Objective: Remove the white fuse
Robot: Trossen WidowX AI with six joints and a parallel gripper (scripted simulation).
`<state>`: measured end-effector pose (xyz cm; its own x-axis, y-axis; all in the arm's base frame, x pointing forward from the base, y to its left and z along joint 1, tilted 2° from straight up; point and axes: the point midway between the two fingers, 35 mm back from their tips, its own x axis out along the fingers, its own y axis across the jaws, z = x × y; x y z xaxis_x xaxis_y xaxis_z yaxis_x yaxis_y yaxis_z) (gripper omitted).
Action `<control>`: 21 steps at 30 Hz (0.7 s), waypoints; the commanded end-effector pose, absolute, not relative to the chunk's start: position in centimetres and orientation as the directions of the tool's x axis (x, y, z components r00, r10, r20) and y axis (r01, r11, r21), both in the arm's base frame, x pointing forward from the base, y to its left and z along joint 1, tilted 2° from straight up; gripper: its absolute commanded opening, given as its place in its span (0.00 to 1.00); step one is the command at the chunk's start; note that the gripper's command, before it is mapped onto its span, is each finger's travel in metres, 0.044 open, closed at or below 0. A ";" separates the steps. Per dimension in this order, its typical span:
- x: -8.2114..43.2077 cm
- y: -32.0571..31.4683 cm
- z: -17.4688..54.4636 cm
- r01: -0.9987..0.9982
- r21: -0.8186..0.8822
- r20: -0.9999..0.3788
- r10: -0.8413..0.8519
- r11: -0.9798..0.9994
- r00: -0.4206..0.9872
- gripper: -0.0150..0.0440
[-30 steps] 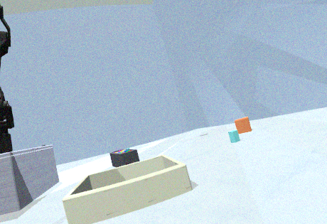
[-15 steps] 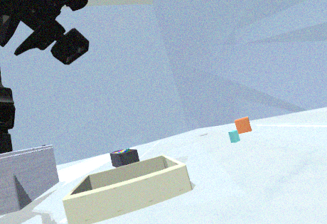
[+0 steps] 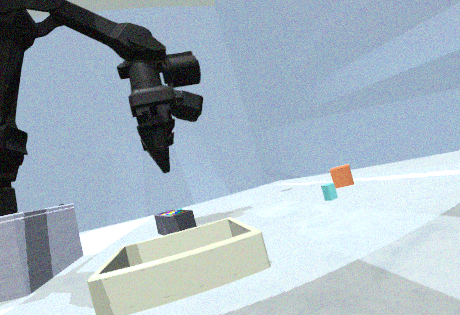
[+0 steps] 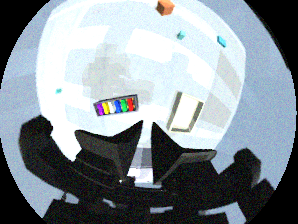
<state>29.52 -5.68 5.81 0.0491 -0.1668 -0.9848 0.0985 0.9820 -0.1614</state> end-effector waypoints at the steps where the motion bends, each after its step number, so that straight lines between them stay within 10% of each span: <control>1: 30.1 1.0 2.7 -0.109 -0.069 -0.997 -0.066 0.992 0.030 0.36; 21: 29.6 2.7 1.0 -0.167 -0.035 -0.999 -0.031 0.985 0.024 0.36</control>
<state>29.68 2.60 1.47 0.0286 -0.0376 -0.9989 -0.1609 0.9861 -0.0417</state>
